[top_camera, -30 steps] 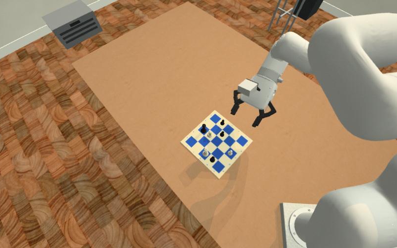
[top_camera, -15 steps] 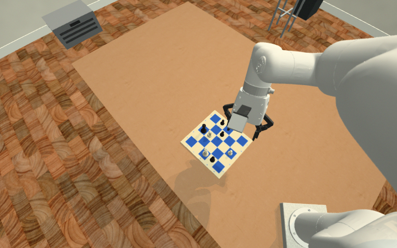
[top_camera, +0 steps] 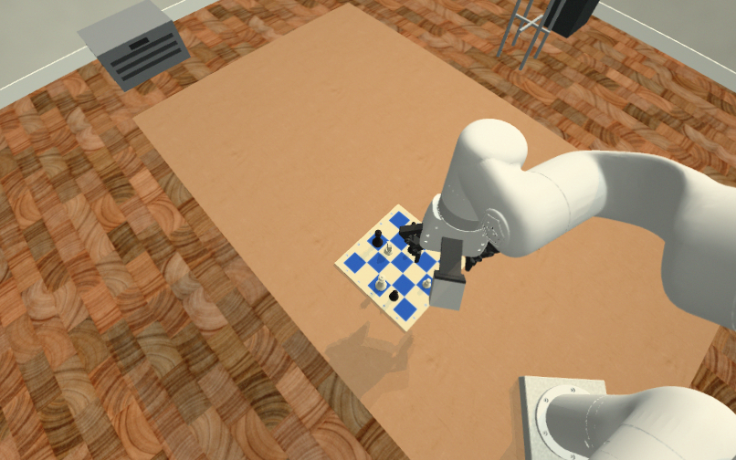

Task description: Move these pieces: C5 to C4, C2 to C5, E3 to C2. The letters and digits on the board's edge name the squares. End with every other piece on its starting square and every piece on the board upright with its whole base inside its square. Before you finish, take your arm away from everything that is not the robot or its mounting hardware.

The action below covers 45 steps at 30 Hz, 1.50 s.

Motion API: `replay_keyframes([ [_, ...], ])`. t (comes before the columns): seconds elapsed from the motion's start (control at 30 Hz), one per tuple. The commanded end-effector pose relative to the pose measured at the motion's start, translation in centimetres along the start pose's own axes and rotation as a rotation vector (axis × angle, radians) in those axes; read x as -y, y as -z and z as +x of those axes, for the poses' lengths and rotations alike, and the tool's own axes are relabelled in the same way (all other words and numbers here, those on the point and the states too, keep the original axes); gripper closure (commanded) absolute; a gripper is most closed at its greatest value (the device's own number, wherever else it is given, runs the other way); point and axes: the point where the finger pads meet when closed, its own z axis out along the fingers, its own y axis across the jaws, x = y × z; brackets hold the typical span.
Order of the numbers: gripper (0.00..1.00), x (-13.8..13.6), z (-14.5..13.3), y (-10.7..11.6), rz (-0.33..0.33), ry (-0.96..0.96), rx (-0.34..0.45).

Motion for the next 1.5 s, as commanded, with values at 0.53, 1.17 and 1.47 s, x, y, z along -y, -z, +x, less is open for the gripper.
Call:
replay_keyframes([
  [0.53,0.0,-0.3,0.4,0.3,-0.022,0.05,0.087],
  [1.17,0.0,-0.3,0.4,-0.3,-0.005,0.449,0.09],
  [1.47,0.0,-0.4,0.4,-0.9,0.016,0.835,0.093],
])
